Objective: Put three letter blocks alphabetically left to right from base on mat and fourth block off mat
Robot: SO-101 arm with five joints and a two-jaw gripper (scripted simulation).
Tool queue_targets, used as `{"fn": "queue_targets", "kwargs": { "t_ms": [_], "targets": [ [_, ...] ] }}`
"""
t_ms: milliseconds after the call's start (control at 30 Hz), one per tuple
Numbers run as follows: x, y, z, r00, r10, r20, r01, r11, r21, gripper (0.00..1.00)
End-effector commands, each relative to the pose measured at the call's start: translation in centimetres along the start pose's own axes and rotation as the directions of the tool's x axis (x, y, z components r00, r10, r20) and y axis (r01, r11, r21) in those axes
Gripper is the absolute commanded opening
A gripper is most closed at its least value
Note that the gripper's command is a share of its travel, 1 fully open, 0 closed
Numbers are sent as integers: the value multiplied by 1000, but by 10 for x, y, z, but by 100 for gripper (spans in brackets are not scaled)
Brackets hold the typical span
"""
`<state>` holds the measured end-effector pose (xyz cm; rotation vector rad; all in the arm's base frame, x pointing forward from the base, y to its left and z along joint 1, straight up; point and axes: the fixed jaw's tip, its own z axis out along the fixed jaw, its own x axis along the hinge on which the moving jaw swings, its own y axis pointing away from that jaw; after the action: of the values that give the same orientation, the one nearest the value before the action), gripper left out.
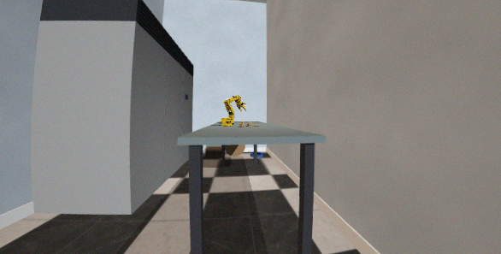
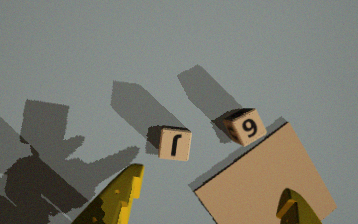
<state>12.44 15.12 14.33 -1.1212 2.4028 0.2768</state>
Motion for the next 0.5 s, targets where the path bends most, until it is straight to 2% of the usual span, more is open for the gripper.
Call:
{"fn": "queue_targets", "kwargs": {
  "t_ms": [0,267,467],
  "targets": [
    [-12,4,-12,996,-7,93,8,1000,-8,35],
    [-12,4,-10,996,-7,84,8,1000,-9,35],
    [-6,4,6,1000,-8,-11,8,1000,-11,35]
  ]
}}
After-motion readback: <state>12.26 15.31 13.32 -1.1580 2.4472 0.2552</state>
